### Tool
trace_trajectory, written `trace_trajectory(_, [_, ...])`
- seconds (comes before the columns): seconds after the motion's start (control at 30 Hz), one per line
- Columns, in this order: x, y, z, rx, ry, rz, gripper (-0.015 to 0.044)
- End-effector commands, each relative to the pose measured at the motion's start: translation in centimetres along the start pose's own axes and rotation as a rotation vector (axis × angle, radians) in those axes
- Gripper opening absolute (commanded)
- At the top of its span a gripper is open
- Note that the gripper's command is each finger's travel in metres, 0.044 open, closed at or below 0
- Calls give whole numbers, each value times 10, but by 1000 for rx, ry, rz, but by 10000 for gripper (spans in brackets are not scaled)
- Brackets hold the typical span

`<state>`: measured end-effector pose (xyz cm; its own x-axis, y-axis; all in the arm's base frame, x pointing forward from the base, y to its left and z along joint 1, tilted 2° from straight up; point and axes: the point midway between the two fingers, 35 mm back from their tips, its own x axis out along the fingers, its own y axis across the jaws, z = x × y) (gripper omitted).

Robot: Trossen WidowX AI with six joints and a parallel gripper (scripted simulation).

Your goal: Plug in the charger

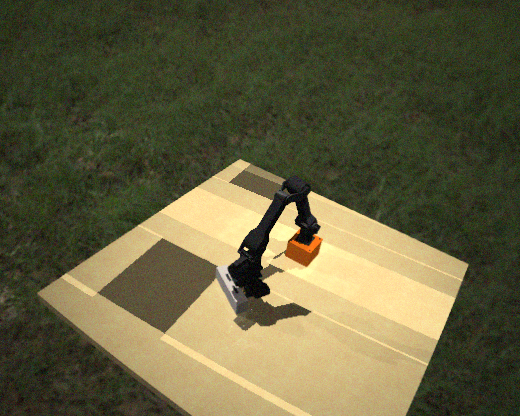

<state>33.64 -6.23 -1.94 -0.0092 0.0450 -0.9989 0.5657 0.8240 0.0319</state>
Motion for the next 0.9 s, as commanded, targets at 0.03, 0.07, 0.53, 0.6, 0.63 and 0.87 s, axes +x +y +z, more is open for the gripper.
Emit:
trace_trajectory(0.03, [-1,1,2,1,-2,5,0])
trace_trajectory(0.07, [-1,1,2,1,-2,5,0])
trace_trajectory(0.53, [-1,1,3,1,-2,5,0])
trace_trajectory(0.6, [-1,1,4,1,-2,5,0])
trace_trajectory(0.63, [-1,1,4,1,-2,5,0])
trace_trajectory(0.87, [-2,1,4,1,-2,5,0])
